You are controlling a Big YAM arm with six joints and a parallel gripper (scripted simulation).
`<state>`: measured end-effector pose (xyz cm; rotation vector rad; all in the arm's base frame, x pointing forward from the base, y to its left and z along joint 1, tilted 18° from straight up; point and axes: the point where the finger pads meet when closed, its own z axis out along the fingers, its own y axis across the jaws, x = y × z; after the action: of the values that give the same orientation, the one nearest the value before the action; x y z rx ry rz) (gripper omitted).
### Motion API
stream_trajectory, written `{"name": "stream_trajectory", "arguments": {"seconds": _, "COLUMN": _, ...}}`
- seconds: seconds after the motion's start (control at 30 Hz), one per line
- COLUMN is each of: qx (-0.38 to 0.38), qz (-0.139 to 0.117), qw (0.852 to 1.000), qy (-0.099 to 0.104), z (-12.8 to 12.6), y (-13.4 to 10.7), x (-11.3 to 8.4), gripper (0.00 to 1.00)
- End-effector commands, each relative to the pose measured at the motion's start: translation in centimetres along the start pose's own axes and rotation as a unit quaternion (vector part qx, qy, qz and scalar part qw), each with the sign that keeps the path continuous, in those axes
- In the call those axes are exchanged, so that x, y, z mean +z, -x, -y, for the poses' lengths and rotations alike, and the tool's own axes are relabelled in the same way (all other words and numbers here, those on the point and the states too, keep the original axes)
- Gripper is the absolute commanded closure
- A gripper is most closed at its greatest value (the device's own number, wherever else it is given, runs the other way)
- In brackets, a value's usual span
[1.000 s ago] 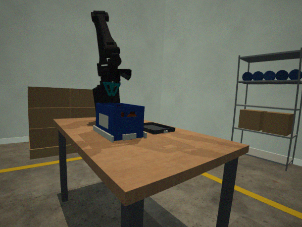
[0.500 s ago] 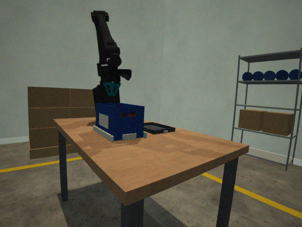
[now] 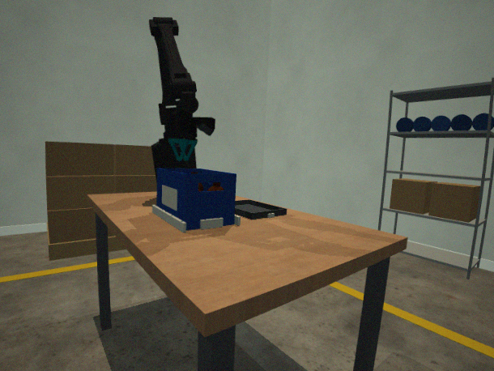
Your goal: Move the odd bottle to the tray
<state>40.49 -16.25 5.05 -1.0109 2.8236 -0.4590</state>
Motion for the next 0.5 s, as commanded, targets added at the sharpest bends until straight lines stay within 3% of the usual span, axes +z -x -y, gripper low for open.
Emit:
{"name": "stream_trajectory", "arguments": {"seconds": 0.0, "qx": 0.000, "qz": 0.001, "qw": 1.000, "qy": -0.001, "z": 0.5, "y": -0.2, "x": 0.9, "gripper": 0.39}}
{"name": "stream_trajectory", "arguments": {"seconds": 0.4, "qx": -0.001, "qz": -0.001, "qw": 1.000, "qy": 0.001, "z": 0.2, "y": -0.4, "x": 2.4, "gripper": 0.39}}
{"name": "stream_trajectory", "arguments": {"seconds": 0.47, "qx": 0.000, "qz": 0.004, "qw": 1.000, "qy": -0.006, "z": 1.0, "y": 0.1, "x": 2.2, "gripper": 0.39}}
